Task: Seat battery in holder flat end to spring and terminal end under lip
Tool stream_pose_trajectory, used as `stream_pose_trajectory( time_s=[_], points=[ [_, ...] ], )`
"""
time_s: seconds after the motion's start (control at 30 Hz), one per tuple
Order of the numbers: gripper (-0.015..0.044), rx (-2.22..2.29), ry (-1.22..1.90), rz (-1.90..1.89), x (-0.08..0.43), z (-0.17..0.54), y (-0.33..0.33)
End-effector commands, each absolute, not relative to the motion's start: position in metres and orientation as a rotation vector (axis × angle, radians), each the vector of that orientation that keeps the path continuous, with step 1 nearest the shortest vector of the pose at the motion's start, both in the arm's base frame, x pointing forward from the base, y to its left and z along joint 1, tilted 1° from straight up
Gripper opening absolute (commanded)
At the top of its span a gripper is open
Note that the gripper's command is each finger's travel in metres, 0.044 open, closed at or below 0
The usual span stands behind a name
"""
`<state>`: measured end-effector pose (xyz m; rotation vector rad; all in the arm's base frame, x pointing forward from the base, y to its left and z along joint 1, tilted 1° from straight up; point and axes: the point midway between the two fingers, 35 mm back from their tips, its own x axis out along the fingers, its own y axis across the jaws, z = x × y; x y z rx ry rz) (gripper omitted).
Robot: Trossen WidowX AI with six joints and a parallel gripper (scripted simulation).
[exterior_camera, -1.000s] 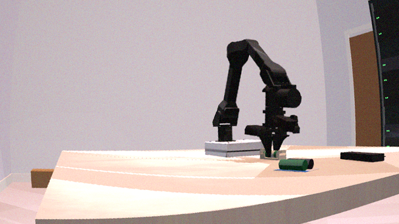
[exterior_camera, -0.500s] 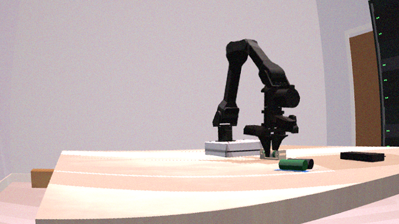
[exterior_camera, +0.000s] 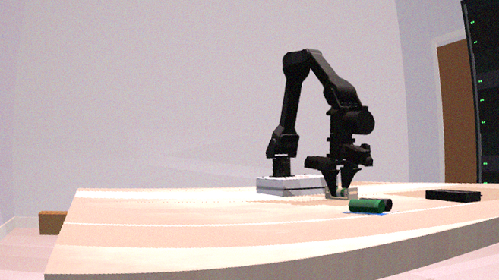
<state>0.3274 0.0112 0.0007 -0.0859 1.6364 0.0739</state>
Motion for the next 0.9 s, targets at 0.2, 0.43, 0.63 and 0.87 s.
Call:
stream_pose_trajectory(
  time_s=[0.2,0.43,0.63,0.87],
  points=[
    [0.0178,-0.085,1.633,0.074,0.328,0.015,0.012],
    [0.0283,-0.086,1.636,0.074,0.328,0.039,0.012],
    [0.044,-0.085,1.633,0.074,0.324,0.089,0.013],
    [0.044,-0.085,1.633,0.074,0.324,0.089,0.013]
  ],
)
